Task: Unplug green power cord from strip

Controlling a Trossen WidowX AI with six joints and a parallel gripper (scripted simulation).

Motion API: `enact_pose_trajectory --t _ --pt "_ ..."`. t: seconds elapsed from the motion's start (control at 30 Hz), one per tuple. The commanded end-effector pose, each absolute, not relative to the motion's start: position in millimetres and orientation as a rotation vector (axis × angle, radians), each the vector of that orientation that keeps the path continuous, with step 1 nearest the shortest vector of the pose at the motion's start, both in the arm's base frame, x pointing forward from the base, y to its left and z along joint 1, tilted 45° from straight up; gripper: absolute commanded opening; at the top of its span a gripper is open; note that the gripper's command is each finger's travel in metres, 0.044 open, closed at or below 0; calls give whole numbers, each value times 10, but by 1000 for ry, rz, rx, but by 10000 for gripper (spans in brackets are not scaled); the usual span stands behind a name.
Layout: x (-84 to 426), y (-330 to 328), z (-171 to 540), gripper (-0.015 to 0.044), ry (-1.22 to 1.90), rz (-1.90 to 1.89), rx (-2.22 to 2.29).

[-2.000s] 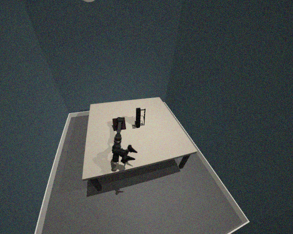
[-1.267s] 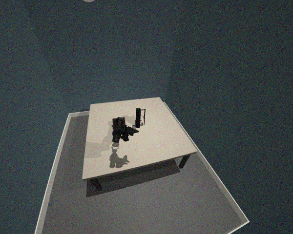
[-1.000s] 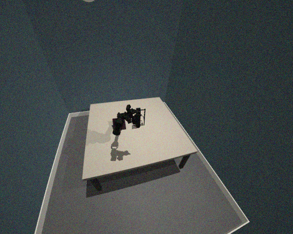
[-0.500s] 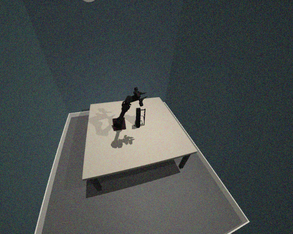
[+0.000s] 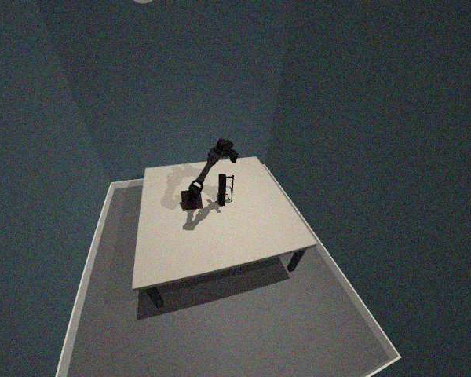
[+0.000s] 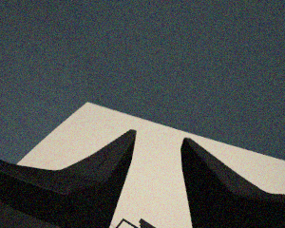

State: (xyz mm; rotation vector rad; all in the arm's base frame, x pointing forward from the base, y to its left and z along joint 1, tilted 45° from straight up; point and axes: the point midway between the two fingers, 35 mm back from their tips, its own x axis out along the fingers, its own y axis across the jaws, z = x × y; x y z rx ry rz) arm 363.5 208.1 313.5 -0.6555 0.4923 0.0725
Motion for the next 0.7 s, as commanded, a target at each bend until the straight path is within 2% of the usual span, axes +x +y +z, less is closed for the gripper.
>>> enact_pose_trajectory --t 0.0,0.3,0.5,0.67 --pt "3693 2030 2624 160 640 97 -793" --pt "3568 1622 1205 160 1139 210 -1134" --pt "3145 1166 422 160 1577 387 -1399" --pt "2824 884 125 160 1852 526 -1509"
